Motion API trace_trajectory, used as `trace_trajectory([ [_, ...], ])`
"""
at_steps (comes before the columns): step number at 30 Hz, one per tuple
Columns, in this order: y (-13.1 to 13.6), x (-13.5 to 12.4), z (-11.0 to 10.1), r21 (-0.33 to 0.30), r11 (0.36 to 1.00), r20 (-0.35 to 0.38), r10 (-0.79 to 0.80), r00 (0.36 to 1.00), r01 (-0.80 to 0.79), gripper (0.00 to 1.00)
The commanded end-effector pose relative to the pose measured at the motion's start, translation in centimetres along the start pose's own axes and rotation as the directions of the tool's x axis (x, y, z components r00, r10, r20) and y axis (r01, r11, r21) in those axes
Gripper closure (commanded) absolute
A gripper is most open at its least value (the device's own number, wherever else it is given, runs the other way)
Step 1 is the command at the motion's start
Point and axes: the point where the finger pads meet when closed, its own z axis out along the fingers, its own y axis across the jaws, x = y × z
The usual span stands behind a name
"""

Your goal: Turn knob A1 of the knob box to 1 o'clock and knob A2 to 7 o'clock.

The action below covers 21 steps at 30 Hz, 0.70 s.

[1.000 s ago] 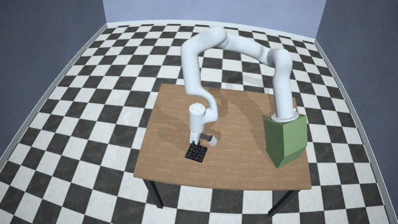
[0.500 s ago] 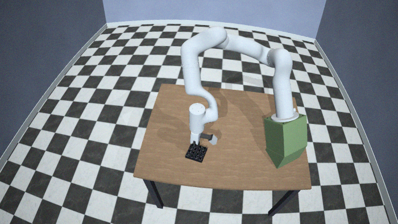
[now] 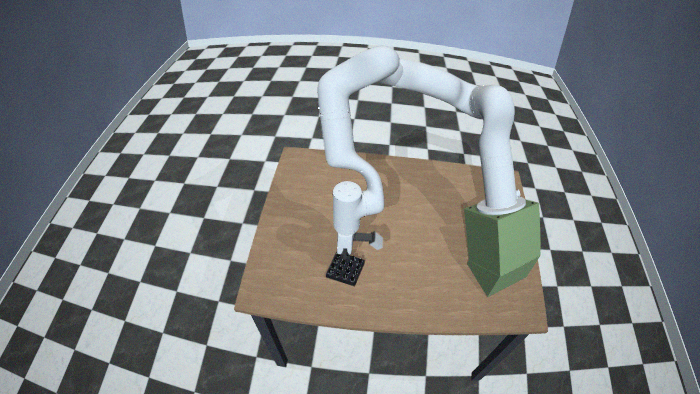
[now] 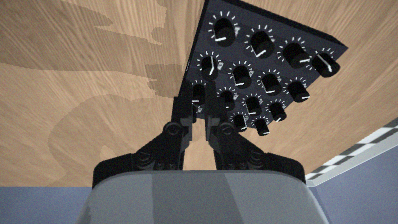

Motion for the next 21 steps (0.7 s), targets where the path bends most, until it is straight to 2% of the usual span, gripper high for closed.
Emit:
trace_trajectory([
  [1,0.02,-0.08,-0.06,0.0,0.996,-0.004,-0.087,0.996,0.087,0.92],
  [12,0.02,-0.08,-0.06,-0.001,0.935,-0.004,-0.354,0.935,0.354,0.92],
  [14,0.02,-0.08,-0.06,-0.001,0.935,-0.004,-0.354,0.935,0.354,0.92],
  [21,0.02,-0.08,-0.06,-0.001,0.853,-0.004,-0.522,0.853,0.522,0.92],
])
